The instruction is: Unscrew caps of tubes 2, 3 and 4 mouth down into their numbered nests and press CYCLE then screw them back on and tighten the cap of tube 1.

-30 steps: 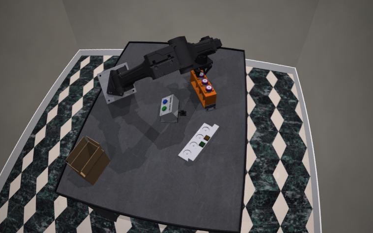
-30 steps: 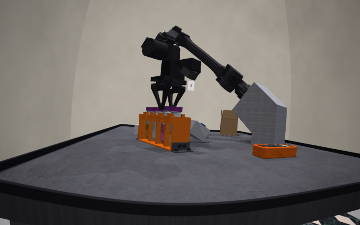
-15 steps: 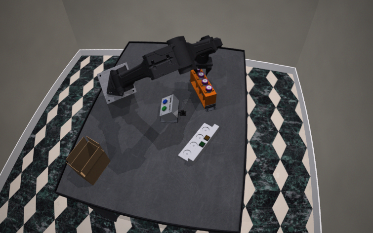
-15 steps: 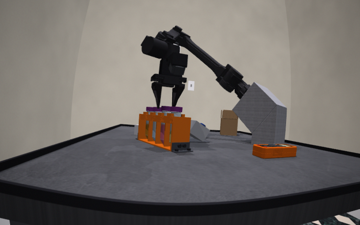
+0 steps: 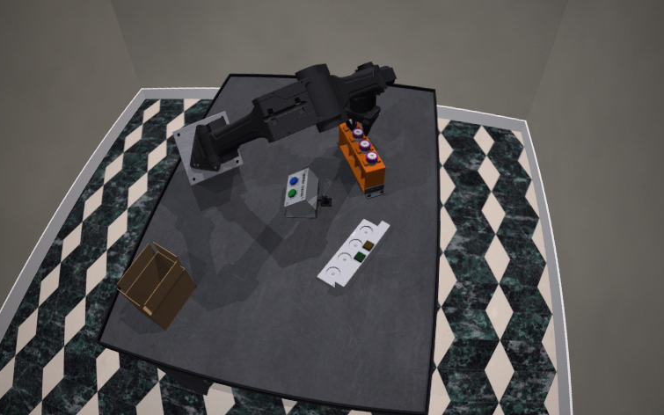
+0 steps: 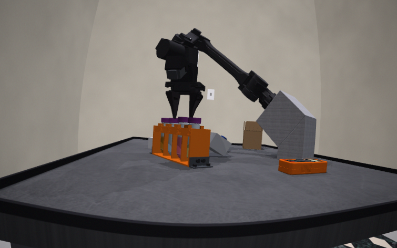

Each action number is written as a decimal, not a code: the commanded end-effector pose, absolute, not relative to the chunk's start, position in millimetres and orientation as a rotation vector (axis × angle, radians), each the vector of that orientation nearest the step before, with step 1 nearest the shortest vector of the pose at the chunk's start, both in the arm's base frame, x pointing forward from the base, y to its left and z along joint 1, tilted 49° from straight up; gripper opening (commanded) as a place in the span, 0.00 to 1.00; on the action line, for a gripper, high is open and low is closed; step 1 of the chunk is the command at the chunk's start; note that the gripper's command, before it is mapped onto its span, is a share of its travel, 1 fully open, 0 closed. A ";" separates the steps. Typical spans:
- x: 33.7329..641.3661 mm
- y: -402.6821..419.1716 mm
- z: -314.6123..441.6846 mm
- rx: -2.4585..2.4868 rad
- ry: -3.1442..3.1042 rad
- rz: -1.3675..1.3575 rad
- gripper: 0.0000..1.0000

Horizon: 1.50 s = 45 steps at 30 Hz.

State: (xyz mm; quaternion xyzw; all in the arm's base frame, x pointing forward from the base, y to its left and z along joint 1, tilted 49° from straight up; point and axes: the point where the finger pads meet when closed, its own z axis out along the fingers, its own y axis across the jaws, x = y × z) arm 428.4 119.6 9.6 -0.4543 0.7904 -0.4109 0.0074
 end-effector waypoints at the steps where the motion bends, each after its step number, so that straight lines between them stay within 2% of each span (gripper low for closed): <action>1: 428.3 121.4 9.6 -1.018 2.567 -1.247 0.49; 5: 422.2 118.4 8.3 -0.779 2.594 -1.207 0.49; 14: 424.9 120.7 11.3 -0.761 2.590 -1.195 0.49; 15: 427.6 121.3 13.9 -0.759 2.584 -1.184 0.00; 29: 427.6 121.4 13.9 -0.759 2.584 -1.184 0.00; 38: 419.6 151.2 34.8 -0.765 2.573 -1.170 0.00; 45: 406.6 119.2 50.1 -0.502 2.604 -1.149 0.00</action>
